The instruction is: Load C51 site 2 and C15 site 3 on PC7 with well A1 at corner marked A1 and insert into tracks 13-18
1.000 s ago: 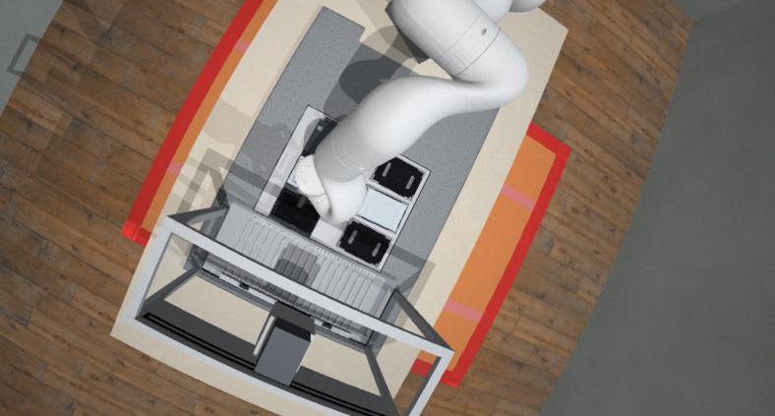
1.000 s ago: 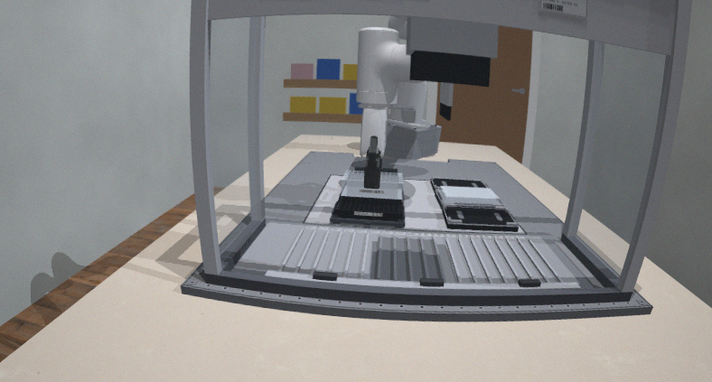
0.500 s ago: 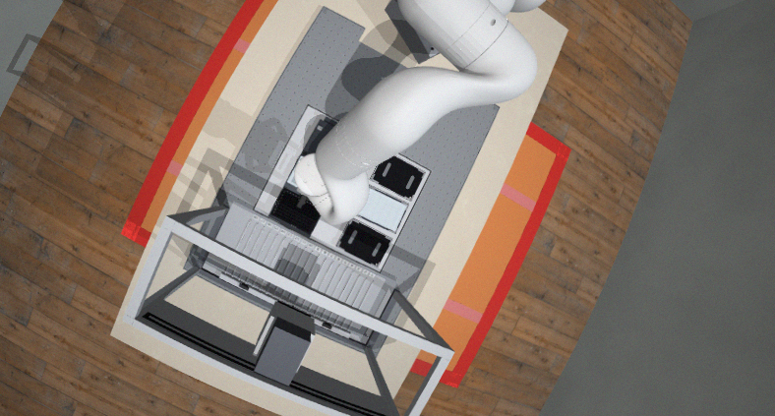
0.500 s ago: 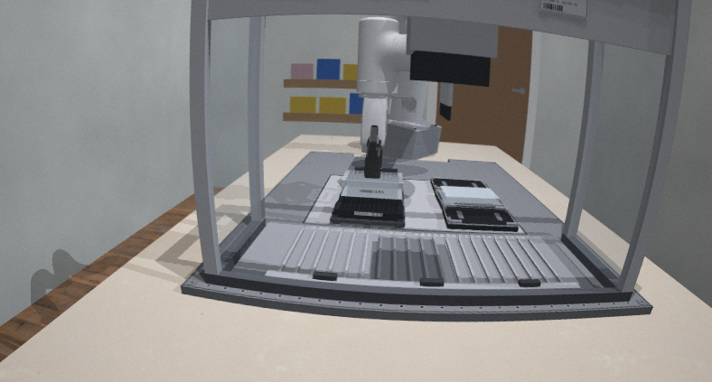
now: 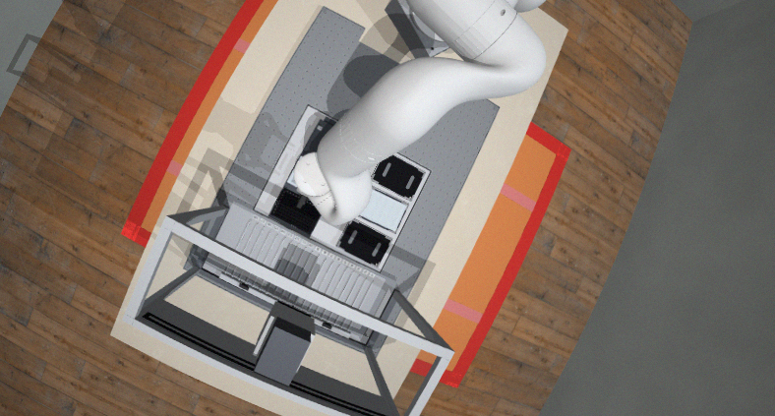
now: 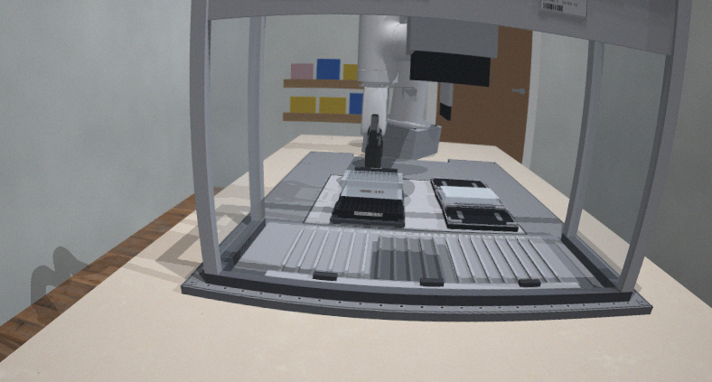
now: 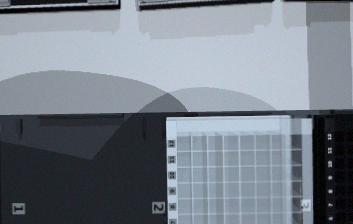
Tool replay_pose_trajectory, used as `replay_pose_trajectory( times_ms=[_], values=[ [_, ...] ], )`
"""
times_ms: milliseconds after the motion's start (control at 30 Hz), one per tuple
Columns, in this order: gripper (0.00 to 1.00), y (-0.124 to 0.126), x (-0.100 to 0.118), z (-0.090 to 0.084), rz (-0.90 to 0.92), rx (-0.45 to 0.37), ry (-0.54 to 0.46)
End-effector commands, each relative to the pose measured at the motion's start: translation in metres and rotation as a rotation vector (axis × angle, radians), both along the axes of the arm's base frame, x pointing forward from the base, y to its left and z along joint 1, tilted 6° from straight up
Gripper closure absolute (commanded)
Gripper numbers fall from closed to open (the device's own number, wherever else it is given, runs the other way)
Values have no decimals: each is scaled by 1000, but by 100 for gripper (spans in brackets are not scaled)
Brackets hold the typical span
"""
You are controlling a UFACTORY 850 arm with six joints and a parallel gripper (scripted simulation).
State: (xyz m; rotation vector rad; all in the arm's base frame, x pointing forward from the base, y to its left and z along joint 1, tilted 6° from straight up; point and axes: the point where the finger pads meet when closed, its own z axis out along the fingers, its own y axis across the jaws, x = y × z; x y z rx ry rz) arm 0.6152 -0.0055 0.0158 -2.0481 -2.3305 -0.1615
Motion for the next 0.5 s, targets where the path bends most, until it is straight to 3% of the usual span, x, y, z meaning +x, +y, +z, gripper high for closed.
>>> replay_pose_trajectory(
  times_ms=[0,467],
  values=[
    [0,-1,1,6,0,0,-2],
    [0,-3,0,26,0,0,-2]
  ],
)
